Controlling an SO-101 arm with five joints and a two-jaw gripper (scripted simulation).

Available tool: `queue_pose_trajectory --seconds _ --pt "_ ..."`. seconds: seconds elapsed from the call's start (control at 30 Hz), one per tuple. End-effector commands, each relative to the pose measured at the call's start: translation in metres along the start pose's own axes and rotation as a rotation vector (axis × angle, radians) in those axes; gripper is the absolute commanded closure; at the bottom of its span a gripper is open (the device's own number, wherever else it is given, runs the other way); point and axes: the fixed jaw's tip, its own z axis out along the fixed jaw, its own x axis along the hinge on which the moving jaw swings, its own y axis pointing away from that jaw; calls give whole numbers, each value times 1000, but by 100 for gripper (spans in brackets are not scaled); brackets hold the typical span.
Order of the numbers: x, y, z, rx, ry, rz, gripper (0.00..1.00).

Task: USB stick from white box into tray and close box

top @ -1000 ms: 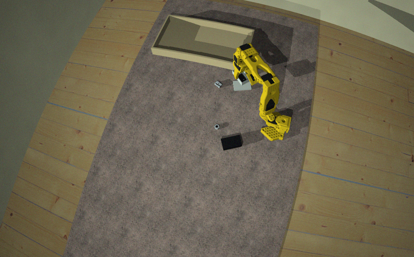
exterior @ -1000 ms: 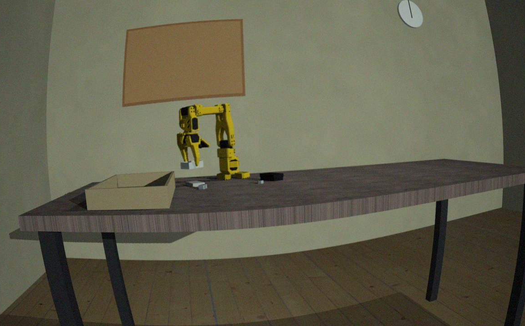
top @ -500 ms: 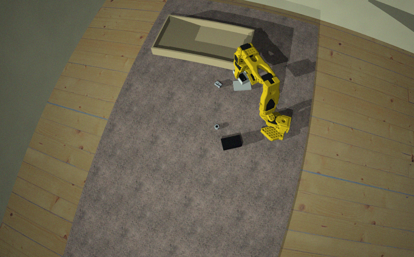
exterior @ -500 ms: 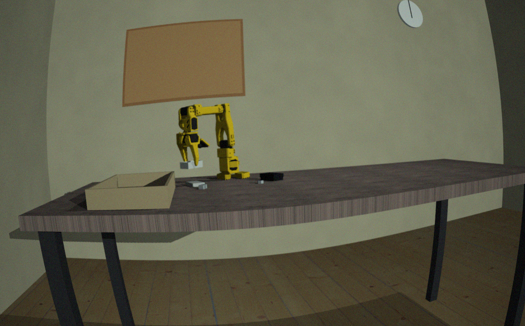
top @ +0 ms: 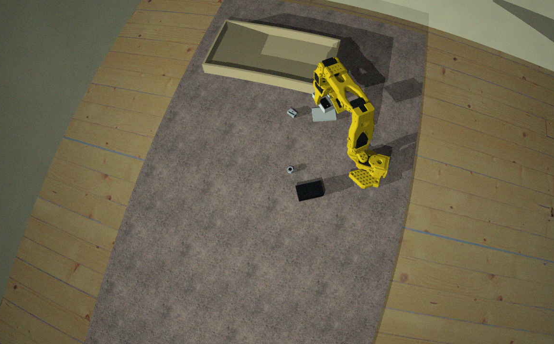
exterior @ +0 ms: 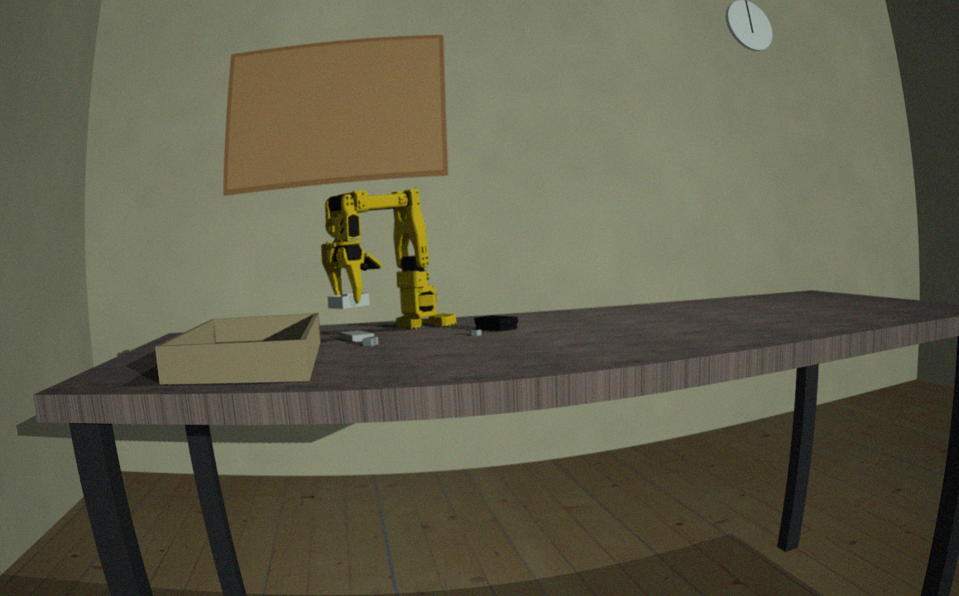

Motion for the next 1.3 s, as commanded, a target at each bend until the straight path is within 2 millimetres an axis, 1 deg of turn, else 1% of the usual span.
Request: queue_pose_trajectory --seconds 0.0,0.83,1.27 --pt "3 2 -6 -1 27 -1 79" --pt "5 2 -6 -1 39 -1 79" --pt "14 3 -7 -5 94 -1 79"
